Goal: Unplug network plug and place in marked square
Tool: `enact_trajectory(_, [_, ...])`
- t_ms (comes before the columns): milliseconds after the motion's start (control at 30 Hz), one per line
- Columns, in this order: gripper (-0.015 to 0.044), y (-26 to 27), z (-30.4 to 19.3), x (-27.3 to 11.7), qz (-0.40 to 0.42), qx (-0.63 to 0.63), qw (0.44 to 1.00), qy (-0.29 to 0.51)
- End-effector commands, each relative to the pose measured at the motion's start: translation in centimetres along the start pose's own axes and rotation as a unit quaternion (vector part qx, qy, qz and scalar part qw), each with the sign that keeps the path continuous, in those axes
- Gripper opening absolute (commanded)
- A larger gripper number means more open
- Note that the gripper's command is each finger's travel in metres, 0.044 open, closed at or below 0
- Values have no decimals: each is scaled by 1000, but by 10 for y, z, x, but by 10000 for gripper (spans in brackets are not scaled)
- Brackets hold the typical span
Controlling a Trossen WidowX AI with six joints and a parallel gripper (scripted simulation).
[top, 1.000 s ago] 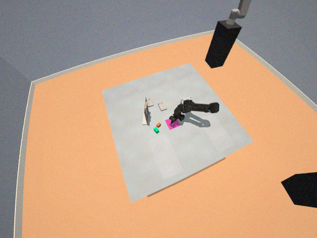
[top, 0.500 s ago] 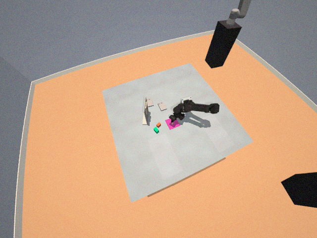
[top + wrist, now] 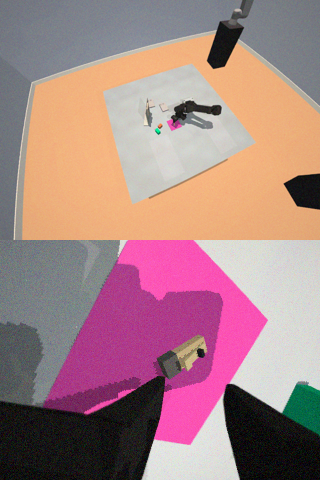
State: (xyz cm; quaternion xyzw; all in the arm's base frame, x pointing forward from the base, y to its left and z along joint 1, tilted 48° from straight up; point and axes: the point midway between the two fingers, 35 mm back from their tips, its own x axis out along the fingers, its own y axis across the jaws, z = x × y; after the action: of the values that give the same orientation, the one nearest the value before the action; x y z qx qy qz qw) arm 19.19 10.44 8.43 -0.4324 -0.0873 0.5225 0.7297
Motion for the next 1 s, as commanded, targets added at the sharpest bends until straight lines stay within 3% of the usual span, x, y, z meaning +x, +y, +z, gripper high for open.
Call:
enact_trajectory(0, [156, -2, 1, -3, -2, -6, 1000, -2])
enact_trajectory(967, [156, -3, -1, -18, 0, -4, 1000, 2])
